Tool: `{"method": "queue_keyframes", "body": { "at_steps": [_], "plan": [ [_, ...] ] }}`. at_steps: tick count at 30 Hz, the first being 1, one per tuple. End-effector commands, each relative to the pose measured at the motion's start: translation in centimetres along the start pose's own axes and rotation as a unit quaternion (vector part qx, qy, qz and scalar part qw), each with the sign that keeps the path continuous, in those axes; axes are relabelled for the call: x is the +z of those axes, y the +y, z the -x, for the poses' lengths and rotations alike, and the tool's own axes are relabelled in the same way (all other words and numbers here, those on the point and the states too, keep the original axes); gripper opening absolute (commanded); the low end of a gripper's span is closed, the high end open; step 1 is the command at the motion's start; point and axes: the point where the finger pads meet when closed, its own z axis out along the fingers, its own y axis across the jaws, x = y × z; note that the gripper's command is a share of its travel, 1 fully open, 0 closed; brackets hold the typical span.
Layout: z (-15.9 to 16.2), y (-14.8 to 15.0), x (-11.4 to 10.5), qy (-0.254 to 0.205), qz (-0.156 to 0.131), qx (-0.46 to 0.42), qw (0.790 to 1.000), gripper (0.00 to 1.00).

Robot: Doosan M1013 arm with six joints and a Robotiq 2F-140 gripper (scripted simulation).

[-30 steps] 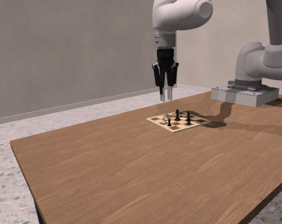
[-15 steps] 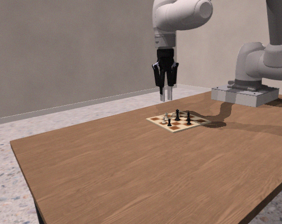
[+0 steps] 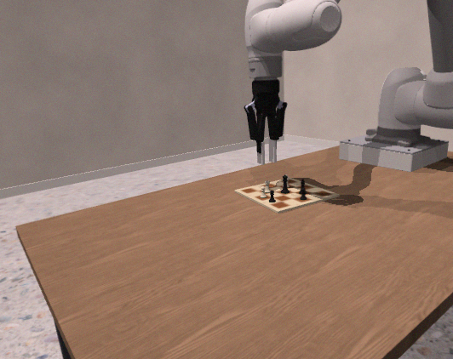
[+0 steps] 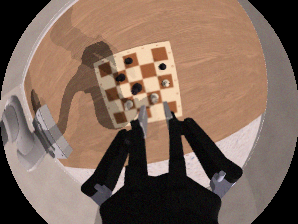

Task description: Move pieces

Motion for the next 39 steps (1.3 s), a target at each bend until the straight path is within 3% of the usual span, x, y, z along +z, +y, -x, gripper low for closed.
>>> {"method": "queue_keyframes", "body": {
  "at_steps": [1, 39],
  "plan": [
    [0.0, 0.0, 0.3, 0.0, 0.0, 0.0, 1.0, 0.22],
    [0.0, 0.0, 4.5, 0.0, 0.0, 0.0, 1.0, 0.22]
  ]
}}
